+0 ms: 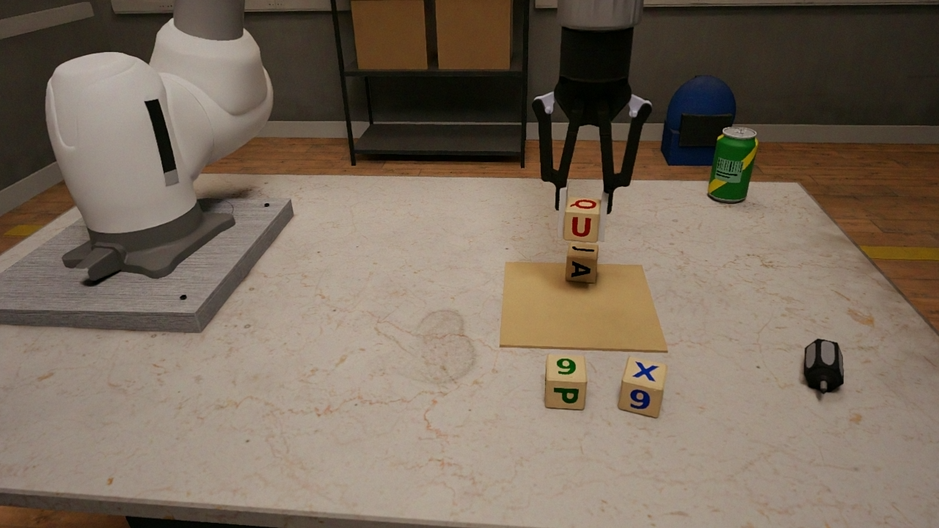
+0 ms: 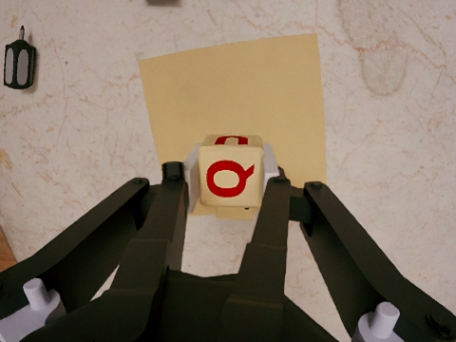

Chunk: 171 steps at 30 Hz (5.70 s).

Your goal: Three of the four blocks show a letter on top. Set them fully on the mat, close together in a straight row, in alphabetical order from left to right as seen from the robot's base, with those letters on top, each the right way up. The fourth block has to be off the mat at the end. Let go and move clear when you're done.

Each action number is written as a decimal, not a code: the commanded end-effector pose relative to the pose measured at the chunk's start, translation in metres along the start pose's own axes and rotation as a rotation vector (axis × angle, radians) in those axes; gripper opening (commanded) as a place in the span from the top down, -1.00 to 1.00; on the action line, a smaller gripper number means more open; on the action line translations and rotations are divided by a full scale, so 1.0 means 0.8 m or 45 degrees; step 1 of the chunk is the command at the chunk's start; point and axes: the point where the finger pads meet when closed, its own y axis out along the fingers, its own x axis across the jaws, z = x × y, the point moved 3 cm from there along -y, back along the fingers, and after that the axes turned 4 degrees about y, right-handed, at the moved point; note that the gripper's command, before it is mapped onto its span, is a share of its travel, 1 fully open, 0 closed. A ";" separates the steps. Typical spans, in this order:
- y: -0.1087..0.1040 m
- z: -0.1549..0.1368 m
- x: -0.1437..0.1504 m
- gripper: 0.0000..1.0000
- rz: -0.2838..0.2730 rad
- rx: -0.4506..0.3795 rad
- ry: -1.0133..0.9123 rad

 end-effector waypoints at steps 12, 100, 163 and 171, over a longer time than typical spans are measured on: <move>0.032 0.000 -0.001 0.37 0.001 -0.001 0.000; 0.124 0.000 -0.003 0.37 0.001 -0.001 0.000; 0.111 0.000 -0.003 0.15 0.001 -0.001 0.000; 0.063 0.000 -0.003 0.15 0.001 -0.001 0.000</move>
